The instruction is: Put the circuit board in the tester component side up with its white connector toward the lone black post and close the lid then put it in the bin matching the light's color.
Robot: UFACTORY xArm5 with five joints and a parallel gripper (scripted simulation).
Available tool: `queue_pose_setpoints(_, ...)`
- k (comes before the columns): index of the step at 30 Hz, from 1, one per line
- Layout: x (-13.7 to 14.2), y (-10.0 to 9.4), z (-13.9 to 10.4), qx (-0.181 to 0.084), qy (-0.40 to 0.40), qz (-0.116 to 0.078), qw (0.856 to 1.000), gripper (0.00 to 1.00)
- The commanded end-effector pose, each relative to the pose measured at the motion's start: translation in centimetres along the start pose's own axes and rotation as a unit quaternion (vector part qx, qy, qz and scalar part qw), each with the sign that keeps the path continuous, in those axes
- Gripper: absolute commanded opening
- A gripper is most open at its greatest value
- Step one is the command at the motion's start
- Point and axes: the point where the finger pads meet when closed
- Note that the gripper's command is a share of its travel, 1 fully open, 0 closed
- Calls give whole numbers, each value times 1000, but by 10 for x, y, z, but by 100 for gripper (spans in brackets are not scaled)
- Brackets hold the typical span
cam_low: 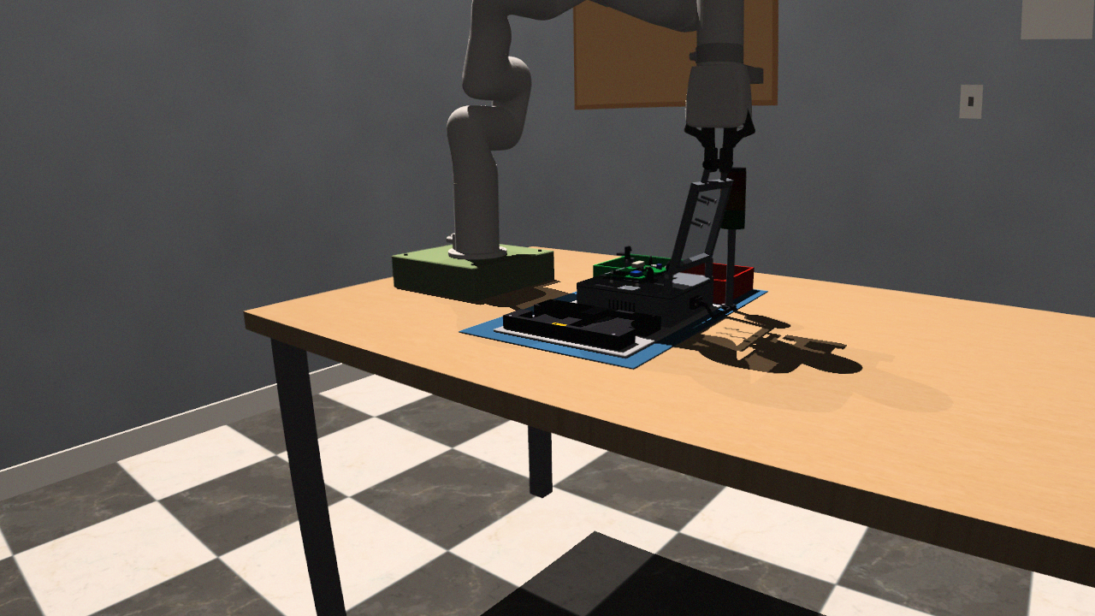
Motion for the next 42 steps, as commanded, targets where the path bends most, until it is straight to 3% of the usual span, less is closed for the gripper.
queue_pose_setpoints(1,0,-2,0,0,0,-2,1000,0)
queue_pose_setpoints(20,-9,-4,0,0,0,-2,1000,0)
queue_pose_setpoints(42,-38,-8,2,0,0,-2,1000,0)
Point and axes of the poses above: the point where the finger pads meet when closed, its own y axis out along the fingers, its own x axis across the jaws, z = x × y, and after that the axes turned 3 degrees about -y, right-handed
